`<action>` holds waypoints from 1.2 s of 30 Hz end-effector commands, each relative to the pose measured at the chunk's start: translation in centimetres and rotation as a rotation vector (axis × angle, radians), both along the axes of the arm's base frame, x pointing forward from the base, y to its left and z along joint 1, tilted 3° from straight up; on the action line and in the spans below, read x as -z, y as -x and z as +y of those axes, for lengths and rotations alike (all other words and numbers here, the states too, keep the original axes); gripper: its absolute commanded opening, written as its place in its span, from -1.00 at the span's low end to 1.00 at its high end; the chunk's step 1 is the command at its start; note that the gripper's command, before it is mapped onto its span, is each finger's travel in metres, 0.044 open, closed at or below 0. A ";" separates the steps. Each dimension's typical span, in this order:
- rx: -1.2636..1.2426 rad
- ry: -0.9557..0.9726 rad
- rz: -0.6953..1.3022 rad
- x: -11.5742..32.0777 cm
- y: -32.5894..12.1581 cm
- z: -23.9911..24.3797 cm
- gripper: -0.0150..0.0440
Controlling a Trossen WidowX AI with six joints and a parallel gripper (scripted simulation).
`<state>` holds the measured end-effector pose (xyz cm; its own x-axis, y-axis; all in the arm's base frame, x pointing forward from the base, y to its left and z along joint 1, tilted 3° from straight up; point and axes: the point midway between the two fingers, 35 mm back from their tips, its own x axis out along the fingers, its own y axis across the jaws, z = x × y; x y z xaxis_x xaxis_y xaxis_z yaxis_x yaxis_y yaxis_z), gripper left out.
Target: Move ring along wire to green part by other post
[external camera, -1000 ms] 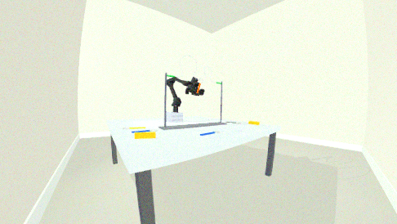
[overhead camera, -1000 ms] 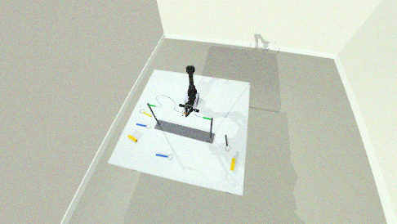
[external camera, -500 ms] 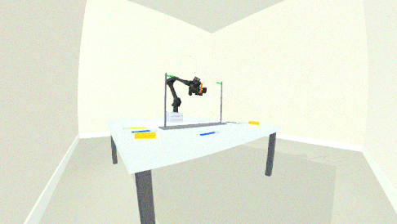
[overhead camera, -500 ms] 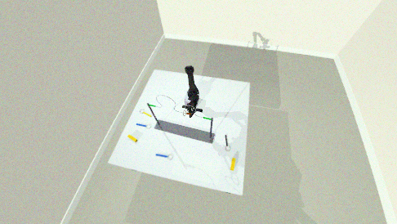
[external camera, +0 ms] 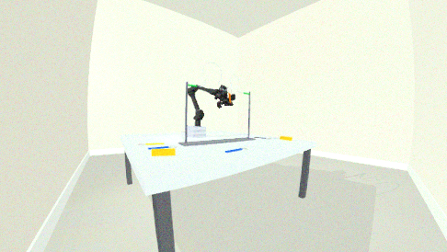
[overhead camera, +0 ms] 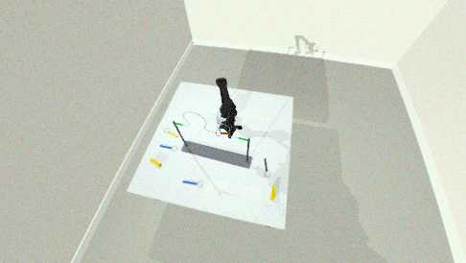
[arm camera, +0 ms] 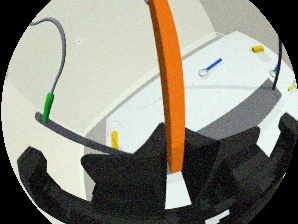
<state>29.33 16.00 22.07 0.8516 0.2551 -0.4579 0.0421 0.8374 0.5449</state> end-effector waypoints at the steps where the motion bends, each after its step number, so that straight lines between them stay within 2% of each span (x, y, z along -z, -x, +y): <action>1: -0.003 -0.090 0.005 -1.0 0.0 1.1 -1.00; 19: -0.008 -0.538 0.037 -6.6 0.4 5.0 -1.00; 36: -0.012 -0.950 0.066 -12.7 0.5 6.1 -1.00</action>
